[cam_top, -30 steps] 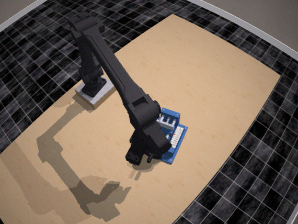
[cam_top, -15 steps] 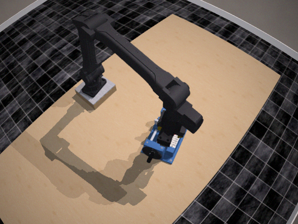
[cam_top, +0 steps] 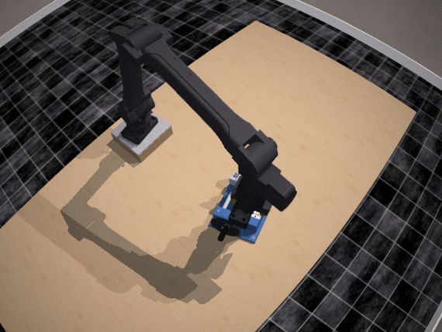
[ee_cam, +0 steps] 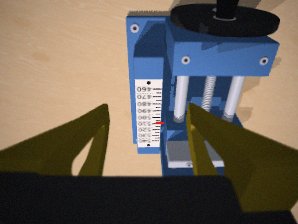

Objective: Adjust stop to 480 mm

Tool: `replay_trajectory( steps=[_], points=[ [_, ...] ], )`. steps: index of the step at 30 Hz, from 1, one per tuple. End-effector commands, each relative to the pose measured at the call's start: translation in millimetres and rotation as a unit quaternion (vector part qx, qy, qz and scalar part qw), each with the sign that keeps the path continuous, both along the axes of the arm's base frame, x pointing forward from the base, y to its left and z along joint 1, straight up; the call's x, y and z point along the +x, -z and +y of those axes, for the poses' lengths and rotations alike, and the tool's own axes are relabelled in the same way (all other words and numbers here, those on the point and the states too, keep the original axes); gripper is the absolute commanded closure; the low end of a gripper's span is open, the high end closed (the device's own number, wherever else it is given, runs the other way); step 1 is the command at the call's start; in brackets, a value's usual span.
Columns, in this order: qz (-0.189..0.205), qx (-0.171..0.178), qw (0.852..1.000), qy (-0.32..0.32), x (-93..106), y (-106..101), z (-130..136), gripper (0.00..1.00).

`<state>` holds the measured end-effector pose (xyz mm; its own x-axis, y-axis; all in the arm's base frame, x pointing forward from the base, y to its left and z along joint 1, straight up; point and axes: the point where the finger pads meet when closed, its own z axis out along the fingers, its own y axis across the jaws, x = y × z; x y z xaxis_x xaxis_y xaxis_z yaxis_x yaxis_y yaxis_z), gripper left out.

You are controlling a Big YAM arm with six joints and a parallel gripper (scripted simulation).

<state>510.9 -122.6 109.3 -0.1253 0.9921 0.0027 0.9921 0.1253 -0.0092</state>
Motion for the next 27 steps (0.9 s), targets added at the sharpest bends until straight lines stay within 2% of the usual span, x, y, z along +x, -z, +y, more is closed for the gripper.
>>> replay_trajectory(
  steps=[1, 2, 3, 5, 6, 7, 9, 12, 13, 27],
  points=[
    [-0.044, -0.012, 0.999, 0.006, 15.6, -40, -6, 0.47],
    [-0.044, -0.012, 0.999, 0.006, 15.7, -40, -5, 0.47],
    [-0.027, -0.008, 1.0, 0.006, 16.1, -21, -6, 0.47],
    [-0.022, -0.006, 1.0, 0.006, 14.7, -16, -5, 0.47],
    [-0.023, -0.007, 1.0, 0.006, 14.7, -18, -5, 0.47],
    [-0.035, -0.009, 0.999, 0.006, 14.7, -30, -5, 0.47],
    [-0.039, -0.01, 0.999, 0.006, 14.6, -35, -5, 0.47],
    [-0.039, -0.01, 0.999, 0.006, 14.5, -35, -5, 0.47],
    [-0.03, -0.008, 0.999, 0.006, 14.7, -25, -5, 0.47],
    [-0.03, -0.008, 0.999, 0.006, 14.7, -25, -5, 0.47]
  ],
)
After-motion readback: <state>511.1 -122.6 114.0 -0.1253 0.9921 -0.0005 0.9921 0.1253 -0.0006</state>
